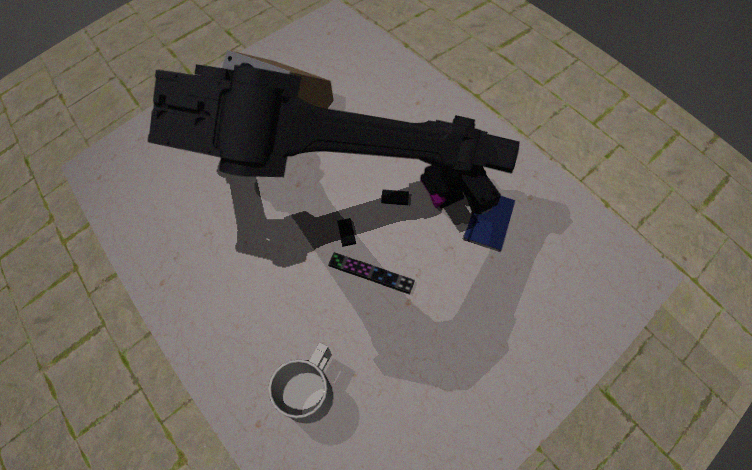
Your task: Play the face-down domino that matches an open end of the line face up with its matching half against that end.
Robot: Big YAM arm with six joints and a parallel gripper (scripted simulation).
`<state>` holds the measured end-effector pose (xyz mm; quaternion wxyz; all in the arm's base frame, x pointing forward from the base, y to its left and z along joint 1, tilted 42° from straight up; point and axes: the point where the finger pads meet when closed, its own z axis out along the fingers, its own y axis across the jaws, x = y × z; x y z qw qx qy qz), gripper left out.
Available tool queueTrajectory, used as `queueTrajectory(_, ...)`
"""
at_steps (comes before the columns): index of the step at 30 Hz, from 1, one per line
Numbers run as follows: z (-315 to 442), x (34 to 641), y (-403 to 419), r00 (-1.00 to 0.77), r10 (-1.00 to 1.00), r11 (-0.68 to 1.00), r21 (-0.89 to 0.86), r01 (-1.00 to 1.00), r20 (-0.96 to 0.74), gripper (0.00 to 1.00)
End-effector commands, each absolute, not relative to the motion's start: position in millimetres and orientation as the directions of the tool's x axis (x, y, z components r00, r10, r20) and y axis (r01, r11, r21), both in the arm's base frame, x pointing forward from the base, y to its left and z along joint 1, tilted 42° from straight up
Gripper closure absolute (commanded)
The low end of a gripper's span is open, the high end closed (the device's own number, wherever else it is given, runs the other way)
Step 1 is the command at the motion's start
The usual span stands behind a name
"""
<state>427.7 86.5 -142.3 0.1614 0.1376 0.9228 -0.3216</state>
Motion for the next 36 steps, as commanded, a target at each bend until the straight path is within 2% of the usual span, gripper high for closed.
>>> queueTrajectory(1, -142.1, 429.8, 100.1, -0.909, 0.125, 0.768, -0.542, 0.343, -0.398, 0.27)
queueTrajectory(36, -140.4, 429.3, 90.6, -0.908, 0.145, 0.76, -0.544, 0.356, -0.392, 0.27)
